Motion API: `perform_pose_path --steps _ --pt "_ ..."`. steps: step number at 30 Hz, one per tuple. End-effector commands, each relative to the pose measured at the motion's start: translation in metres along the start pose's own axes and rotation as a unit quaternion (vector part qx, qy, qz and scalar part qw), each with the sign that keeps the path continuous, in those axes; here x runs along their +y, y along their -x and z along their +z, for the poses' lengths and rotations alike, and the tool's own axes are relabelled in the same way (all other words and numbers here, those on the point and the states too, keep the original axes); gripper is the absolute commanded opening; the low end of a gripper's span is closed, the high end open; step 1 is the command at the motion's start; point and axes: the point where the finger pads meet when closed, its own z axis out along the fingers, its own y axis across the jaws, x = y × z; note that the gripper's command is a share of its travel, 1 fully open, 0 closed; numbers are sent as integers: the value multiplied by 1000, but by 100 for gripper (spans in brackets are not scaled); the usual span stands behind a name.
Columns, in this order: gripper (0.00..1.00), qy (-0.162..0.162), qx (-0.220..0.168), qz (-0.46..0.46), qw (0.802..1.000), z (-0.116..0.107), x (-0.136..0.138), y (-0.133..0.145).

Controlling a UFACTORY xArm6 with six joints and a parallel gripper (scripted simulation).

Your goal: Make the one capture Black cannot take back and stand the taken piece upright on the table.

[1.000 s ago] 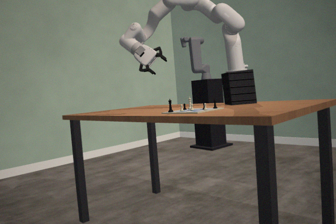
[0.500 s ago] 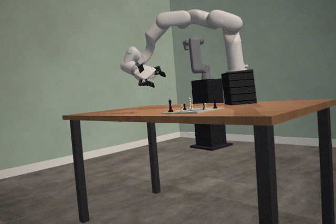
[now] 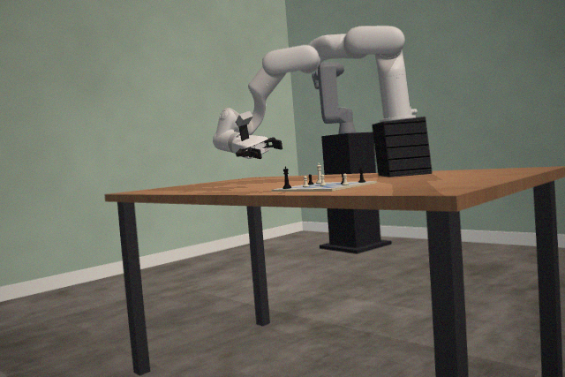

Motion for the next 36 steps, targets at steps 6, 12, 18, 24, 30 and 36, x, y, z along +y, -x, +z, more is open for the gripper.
perform_pose_path --steps 6,12,18,24,30,36 --pt "100 8 38 -57 998 -4 -5 15" --pt "100 10 42 -63 997 -4 -6 17" --pt "100 11 43 -64 997 -4 -6 17" --pt "100 11 43 -64 997 -4 -6 17" --pt "100 11 43 -64 997 -4 -6 17" --pt "100 11 43 -64 997 -4 -6 17"
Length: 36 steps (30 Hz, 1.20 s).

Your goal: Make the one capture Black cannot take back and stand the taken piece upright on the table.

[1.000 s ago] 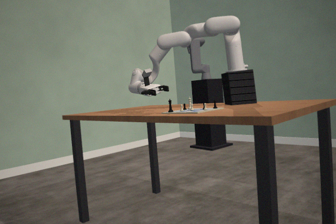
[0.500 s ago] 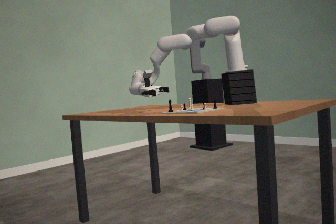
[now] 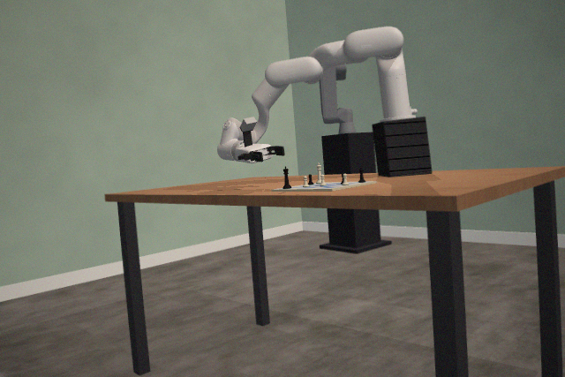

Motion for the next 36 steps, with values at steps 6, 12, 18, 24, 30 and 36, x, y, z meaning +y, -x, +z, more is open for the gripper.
perform_pose_path --steps 6,12,18,24,30,36 --pt "100 0 -1 -1 1000 -1 1 -1" --pt "100 0 -1 -1 1000 -1 1 -1" --pt "100 0 -1 -1 1000 -1 1 -1" --pt "100 0 -1 -1 1000 -1 1 -1" --pt "100 0 -1 -1 1000 -2 0 -5" --pt "100 0 -1 -1 1000 -5 -3 -30"
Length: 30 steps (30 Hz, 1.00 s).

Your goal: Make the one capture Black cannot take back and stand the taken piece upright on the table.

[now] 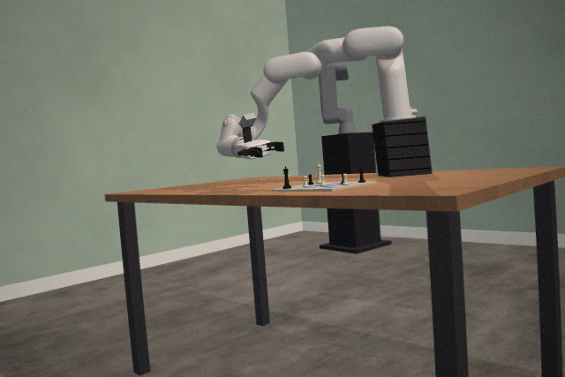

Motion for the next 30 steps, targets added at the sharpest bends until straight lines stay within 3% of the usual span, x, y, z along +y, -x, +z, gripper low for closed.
perform_pose_path --steps 1,12,22,25,29,30 --pt "100 2 -3 -2 1000 -4 -2 -23" --pt "100 2 -3 -2 1000 -11 -9 -73" --pt "100 -3 -18 -3 1000 -6 -6 -69" --pt "100 -14 -57 -2 998 7 -2 -59" --pt "100 -50 -154 -14 987 34 0 -38" --pt "100 -50 -154 -14 987 34 0 -38"
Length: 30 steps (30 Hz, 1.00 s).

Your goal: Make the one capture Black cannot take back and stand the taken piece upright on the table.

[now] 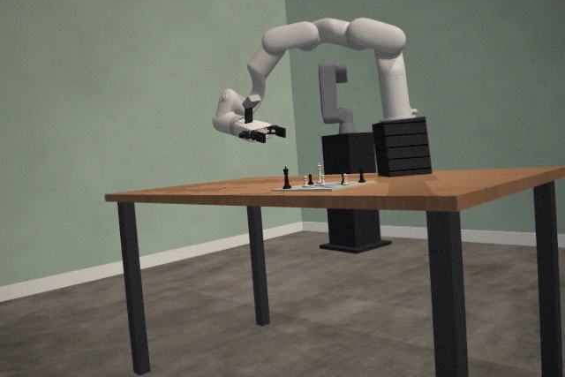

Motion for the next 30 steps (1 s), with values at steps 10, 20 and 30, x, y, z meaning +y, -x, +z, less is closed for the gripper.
perform_pose_path --steps 10,20,30 --pt "100 -74 -204 -56 975 48 0 25" --pt "100 -155 -348 -159 911 70 -6 30" --pt "100 -214 -431 -258 838 84 -7 22"
